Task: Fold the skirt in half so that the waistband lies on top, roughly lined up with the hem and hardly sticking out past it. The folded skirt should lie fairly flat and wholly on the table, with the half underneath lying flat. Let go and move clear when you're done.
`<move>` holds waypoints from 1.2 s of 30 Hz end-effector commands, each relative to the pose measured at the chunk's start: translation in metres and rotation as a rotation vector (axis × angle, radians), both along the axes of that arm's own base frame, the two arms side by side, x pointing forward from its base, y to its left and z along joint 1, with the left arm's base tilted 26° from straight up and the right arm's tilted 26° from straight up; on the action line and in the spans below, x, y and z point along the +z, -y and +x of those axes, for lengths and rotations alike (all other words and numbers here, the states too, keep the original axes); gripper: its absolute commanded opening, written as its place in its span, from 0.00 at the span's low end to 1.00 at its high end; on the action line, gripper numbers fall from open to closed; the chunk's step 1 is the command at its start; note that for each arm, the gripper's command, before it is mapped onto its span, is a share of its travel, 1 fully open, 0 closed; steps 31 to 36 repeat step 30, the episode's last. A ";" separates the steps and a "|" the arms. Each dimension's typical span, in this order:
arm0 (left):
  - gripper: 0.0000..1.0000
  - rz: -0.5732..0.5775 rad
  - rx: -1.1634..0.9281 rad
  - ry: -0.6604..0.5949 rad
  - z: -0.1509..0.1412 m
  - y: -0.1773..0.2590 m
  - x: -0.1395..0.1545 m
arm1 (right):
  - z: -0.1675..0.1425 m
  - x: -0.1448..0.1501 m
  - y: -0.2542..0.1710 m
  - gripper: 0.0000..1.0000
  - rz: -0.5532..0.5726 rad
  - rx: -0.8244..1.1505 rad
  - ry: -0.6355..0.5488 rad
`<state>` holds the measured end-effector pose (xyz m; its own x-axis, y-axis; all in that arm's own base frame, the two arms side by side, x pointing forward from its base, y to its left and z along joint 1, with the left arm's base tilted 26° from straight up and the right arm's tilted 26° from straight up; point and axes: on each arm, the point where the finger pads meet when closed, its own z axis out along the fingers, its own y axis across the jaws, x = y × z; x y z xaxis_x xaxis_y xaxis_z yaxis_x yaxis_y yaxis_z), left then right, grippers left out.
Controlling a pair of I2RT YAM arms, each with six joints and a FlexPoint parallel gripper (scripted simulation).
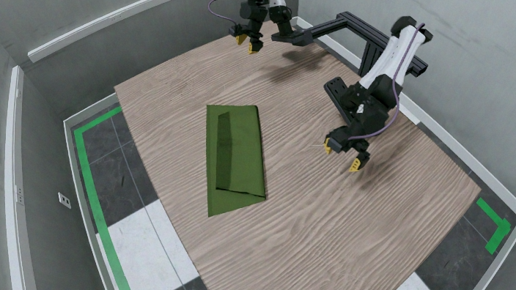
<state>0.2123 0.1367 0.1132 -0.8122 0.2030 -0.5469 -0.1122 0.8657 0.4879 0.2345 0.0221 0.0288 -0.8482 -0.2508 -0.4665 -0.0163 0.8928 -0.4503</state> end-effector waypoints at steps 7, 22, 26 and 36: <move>0.90 -0.051 -0.101 -0.088 -0.056 -0.014 0.010 | 0.003 0.007 -0.006 0.90 0.012 0.009 0.022; 0.90 -0.048 -0.097 -0.088 -0.056 -0.013 0.006 | 0.003 0.007 -0.006 0.90 0.012 0.009 0.022; 0.90 -0.048 -0.097 -0.088 -0.056 -0.013 0.006 | 0.003 0.007 -0.006 0.90 0.012 0.009 0.022; 0.90 -0.048 -0.097 -0.088 -0.056 -0.013 0.006 | 0.003 0.007 -0.006 0.90 0.012 0.009 0.022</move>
